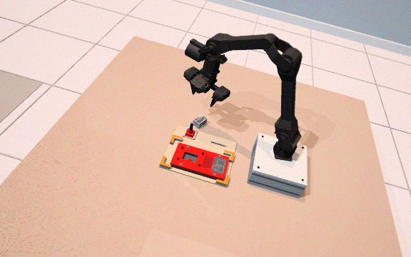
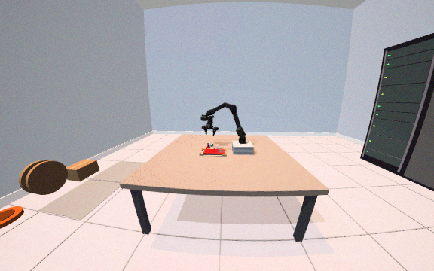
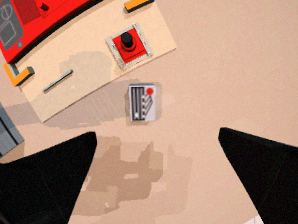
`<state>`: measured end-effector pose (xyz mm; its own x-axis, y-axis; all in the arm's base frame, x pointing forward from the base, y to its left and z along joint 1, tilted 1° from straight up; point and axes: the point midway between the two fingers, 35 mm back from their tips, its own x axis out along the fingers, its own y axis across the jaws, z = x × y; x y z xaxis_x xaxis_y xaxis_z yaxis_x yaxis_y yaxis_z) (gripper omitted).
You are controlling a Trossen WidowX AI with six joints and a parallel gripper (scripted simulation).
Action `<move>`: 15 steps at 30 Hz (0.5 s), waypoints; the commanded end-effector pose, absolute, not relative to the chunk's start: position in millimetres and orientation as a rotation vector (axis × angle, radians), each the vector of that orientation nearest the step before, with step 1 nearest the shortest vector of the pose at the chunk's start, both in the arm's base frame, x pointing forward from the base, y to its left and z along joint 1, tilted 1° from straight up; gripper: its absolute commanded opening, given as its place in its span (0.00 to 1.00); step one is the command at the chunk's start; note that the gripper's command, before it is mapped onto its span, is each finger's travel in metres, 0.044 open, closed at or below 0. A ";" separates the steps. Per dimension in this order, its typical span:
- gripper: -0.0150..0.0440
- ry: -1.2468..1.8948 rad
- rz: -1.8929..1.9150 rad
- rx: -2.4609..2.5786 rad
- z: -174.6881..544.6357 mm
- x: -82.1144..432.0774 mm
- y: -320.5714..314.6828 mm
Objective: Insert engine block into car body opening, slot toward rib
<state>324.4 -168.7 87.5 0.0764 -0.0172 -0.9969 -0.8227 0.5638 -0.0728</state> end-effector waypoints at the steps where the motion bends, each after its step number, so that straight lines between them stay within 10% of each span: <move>1: 1.00 1.400 0.727 -0.770 37.1 321.9 -168.4; 15: 1.00 1.400 0.727 -0.769 9.5 320.0 -165.0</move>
<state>321.8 -165.6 15.5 0.0528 -0.0066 -0.9986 -0.8226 0.5667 -0.0472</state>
